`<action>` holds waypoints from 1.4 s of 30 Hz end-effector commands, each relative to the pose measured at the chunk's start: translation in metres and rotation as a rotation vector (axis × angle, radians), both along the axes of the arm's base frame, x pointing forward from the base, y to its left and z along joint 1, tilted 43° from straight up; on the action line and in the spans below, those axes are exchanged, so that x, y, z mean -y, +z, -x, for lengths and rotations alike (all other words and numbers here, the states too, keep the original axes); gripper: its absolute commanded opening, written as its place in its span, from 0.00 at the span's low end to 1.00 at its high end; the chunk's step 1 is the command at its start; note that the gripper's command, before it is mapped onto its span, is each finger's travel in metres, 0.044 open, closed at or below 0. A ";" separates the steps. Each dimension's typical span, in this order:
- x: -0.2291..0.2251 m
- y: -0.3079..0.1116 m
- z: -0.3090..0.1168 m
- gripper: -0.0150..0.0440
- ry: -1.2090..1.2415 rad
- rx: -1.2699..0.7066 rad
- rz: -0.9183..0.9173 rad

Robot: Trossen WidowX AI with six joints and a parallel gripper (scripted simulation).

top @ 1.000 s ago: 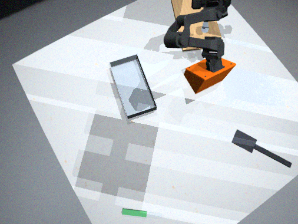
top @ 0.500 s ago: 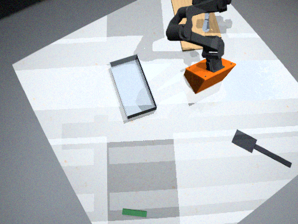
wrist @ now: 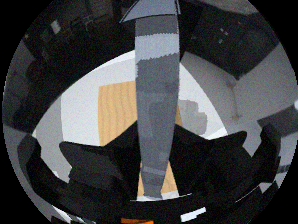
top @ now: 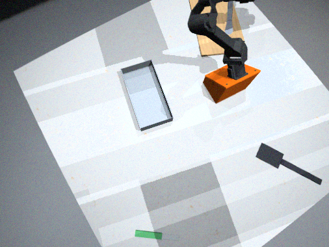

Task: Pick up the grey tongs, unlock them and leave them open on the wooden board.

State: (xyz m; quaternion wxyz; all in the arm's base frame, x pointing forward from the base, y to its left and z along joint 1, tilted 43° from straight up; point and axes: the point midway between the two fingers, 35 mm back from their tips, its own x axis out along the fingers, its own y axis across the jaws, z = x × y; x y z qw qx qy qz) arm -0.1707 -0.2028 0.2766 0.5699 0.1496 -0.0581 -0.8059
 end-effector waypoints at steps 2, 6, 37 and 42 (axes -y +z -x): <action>0.004 0.001 0.002 0.00 0.007 0.013 -0.059; 0.007 0.001 0.003 0.00 0.018 0.031 -0.113; 0.014 -0.006 -0.013 0.00 0.211 0.140 -0.567; 0.013 -0.006 -0.016 0.00 0.235 0.147 -0.604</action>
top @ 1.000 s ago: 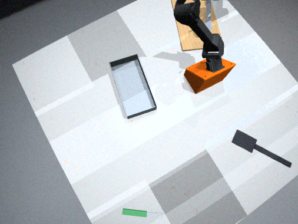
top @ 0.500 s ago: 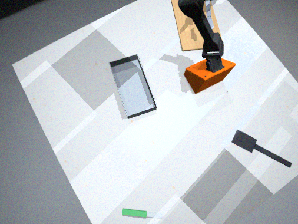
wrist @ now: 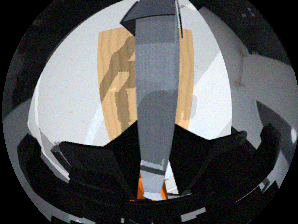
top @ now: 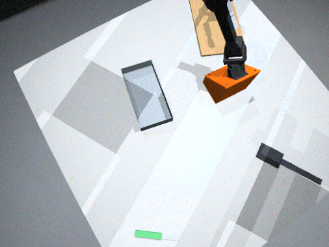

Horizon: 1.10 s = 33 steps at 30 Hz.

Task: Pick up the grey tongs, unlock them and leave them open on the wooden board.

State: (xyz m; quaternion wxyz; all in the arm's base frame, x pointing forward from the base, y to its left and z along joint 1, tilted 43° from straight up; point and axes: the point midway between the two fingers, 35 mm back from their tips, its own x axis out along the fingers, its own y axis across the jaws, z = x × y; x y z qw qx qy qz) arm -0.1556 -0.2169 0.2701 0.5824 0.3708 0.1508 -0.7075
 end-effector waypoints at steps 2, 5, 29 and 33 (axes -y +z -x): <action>-0.001 0.000 -0.001 0.00 0.012 -0.001 -0.020; -0.001 0.000 -0.001 0.00 0.012 -0.001 -0.020; 0.023 -0.022 0.006 0.00 0.014 -0.001 -0.022; 0.027 -0.026 0.007 0.00 0.014 -0.001 -0.022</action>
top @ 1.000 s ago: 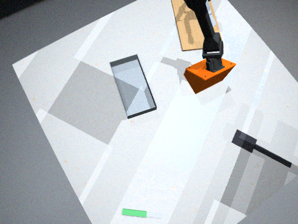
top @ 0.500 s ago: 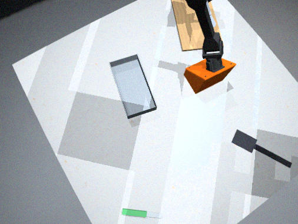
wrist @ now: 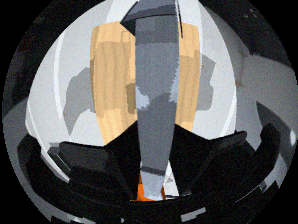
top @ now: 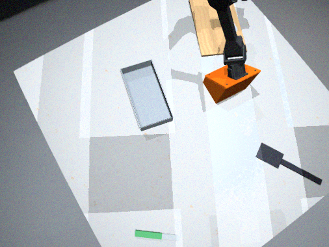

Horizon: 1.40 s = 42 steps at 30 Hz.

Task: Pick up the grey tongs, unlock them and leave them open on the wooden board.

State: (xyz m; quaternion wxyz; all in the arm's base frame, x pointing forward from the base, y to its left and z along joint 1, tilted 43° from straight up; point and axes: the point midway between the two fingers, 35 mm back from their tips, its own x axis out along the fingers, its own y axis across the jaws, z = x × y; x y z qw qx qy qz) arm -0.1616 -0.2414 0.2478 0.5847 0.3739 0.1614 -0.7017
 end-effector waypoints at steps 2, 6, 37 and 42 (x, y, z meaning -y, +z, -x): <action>0.005 -0.006 0.001 0.00 -0.003 0.002 -0.004; 0.010 -0.011 0.001 0.00 -0.003 0.002 -0.004; 0.044 -0.047 0.000 0.00 -0.004 0.004 0.002; 0.050 -0.053 -0.002 0.00 -0.004 0.005 0.003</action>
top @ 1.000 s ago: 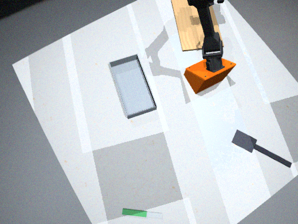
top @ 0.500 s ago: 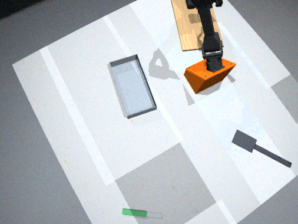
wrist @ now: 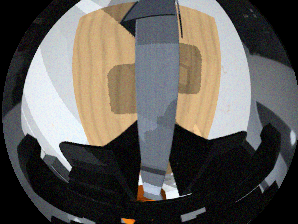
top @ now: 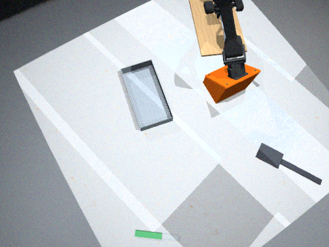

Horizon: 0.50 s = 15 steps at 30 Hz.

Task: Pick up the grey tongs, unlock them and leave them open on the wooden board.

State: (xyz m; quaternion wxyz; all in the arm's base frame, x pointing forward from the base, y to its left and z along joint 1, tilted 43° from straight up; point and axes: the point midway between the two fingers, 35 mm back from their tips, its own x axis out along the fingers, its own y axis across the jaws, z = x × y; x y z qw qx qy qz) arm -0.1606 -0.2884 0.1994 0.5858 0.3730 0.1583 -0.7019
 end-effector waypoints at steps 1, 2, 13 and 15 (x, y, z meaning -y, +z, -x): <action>0.004 -0.005 -0.001 0.00 -0.004 0.002 -0.003; 0.005 -0.007 -0.001 0.00 -0.004 0.003 -0.002; 0.007 -0.008 -0.002 0.18 0.001 0.003 0.000; 0.007 -0.008 -0.002 0.27 0.001 0.003 0.000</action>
